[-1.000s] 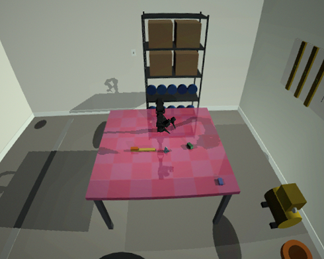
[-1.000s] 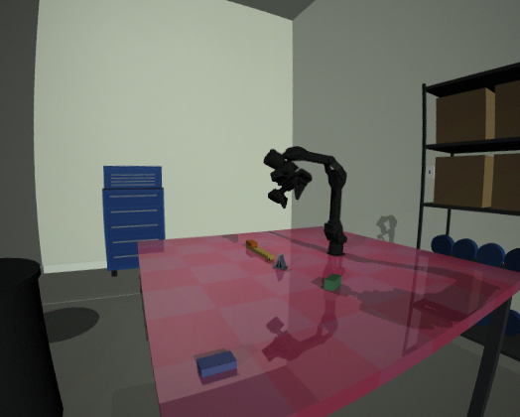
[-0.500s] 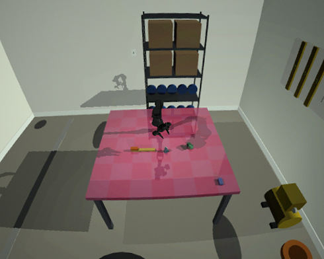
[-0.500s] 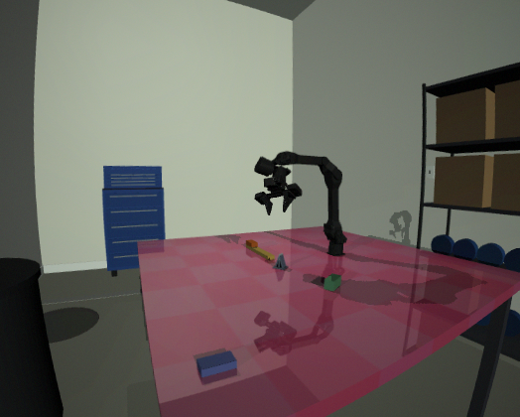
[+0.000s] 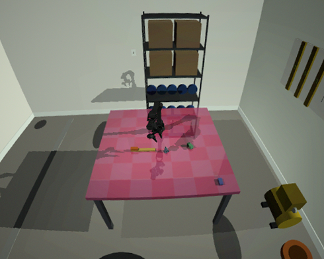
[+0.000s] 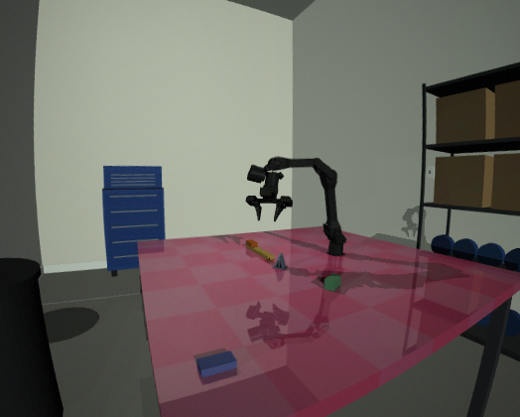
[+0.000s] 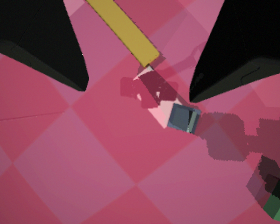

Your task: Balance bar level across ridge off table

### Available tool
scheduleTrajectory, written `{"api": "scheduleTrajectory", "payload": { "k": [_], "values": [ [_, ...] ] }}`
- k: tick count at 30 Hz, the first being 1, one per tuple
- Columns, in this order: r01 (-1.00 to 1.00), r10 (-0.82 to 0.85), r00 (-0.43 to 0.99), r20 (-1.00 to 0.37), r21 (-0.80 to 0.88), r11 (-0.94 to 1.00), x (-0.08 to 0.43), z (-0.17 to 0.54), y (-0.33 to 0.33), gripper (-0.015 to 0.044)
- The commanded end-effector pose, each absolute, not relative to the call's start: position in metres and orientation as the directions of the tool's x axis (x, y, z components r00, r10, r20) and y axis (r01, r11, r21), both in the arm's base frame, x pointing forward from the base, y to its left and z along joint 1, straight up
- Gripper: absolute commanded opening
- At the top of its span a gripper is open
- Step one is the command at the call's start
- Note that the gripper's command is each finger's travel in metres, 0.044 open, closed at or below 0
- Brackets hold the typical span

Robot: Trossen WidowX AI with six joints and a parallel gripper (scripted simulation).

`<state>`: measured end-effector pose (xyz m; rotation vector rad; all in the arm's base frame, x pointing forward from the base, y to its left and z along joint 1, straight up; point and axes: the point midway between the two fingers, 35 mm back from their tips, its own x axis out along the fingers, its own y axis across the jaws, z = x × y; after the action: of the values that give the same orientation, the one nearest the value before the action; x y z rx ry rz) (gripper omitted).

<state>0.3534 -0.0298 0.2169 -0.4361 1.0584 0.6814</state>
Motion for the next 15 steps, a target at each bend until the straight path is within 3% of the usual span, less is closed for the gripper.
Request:
{"api": "scheduleTrajectory", "payload": {
  "k": [1, 15],
  "values": [
    [-0.745, 0.254, 0.293, -0.922, -0.054, 0.665, 0.353, 0.207, -0.047, 0.0315],
    [-0.895, 0.126, 0.202, -0.971, -0.131, 0.427, 0.345, 0.177, -0.104, 0.0315]
  ]
}}
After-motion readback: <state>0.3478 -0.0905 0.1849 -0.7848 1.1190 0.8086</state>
